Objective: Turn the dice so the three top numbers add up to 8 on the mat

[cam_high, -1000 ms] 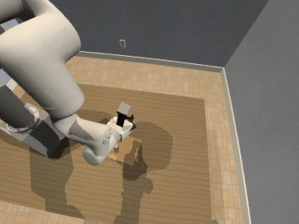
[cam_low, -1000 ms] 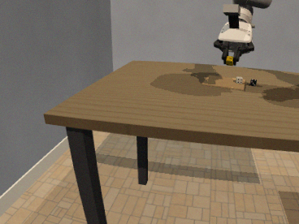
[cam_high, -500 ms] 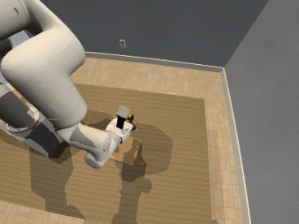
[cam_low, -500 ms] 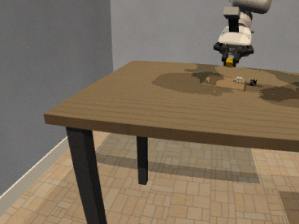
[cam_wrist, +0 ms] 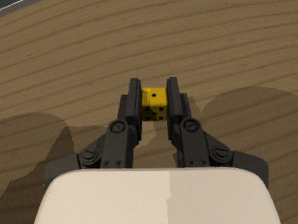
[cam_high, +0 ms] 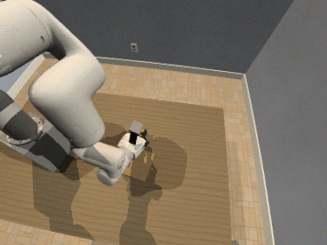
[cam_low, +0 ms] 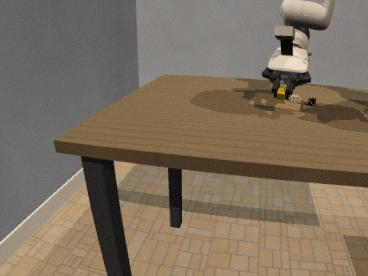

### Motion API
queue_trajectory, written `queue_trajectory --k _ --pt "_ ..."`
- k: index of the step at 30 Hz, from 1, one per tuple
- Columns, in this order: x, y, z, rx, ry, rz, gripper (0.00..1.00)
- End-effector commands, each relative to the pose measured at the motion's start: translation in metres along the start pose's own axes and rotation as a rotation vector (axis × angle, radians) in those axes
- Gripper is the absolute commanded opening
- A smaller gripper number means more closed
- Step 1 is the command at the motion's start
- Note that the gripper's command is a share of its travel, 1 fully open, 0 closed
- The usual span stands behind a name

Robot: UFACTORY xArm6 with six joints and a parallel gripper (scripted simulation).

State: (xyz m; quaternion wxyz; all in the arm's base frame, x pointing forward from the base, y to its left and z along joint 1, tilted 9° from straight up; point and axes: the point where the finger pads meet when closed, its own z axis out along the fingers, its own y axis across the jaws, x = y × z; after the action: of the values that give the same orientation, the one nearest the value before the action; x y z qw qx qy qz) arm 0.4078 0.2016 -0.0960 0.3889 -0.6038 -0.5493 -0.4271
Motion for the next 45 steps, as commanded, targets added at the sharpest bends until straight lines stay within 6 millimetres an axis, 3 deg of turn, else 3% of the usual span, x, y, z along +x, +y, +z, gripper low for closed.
queue_trajectory --k 1,12,45 --pt "-0.012 0.002 0.007 -0.001 0.001 -0.003 0.15" --pt "-0.026 0.002 0.014 -0.001 0.001 -0.003 0.15" --pt "-0.026 0.002 0.014 -0.001 0.001 -0.003 0.15"
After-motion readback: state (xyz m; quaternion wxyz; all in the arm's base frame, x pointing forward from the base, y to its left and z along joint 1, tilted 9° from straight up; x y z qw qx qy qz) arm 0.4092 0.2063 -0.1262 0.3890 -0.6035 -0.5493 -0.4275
